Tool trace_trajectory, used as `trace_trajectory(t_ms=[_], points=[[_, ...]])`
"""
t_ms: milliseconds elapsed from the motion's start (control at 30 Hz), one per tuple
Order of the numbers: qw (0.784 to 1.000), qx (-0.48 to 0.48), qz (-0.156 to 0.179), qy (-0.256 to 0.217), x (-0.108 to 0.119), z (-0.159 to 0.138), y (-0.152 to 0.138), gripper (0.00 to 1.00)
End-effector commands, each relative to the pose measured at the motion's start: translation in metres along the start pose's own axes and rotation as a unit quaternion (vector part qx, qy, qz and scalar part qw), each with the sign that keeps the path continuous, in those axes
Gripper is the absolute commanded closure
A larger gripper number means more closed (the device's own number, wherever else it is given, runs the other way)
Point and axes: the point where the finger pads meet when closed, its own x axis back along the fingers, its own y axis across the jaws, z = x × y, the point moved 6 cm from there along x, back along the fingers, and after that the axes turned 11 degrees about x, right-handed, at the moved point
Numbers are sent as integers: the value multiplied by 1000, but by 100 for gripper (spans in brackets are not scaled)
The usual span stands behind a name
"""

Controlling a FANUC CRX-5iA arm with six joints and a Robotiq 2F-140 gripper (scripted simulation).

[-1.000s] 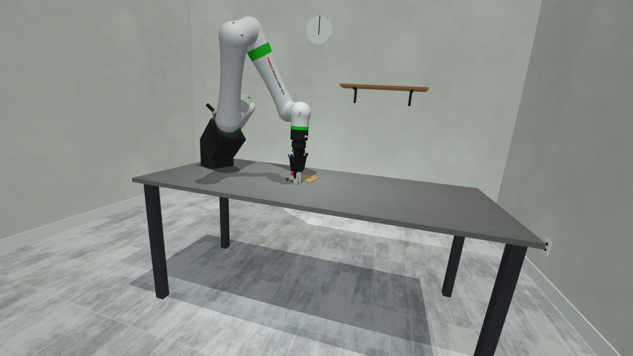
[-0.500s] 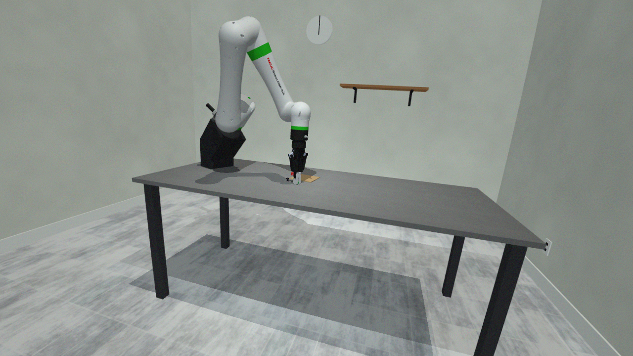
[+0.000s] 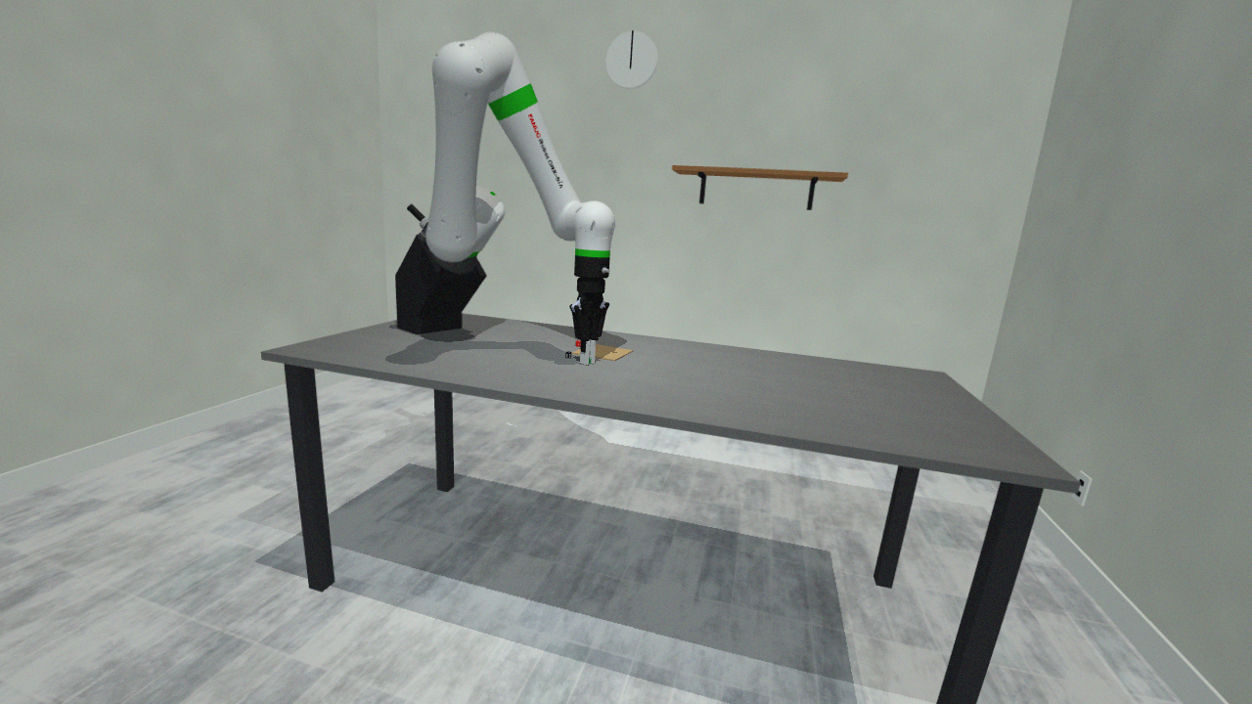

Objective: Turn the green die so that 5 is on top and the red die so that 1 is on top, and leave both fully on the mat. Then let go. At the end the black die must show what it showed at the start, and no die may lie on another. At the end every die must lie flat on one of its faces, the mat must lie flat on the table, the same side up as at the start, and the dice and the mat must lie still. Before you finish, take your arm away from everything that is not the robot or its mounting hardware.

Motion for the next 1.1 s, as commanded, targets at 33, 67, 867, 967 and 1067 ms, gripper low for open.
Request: trace_trajectory(t_ms=[33, 67, 867, 967, 1067], points=[[1000, 0, 0, 0, 1, 0, 0, 93], [1000, 0, 0, 0, 2, 0, 0, 93], [1000, 0, 0, 0, 100, 0, 0, 93], [1000, 0, 0, 0, 100, 0, 0, 93], [1000, 0, 0, 0, 100, 0, 0, 93]])
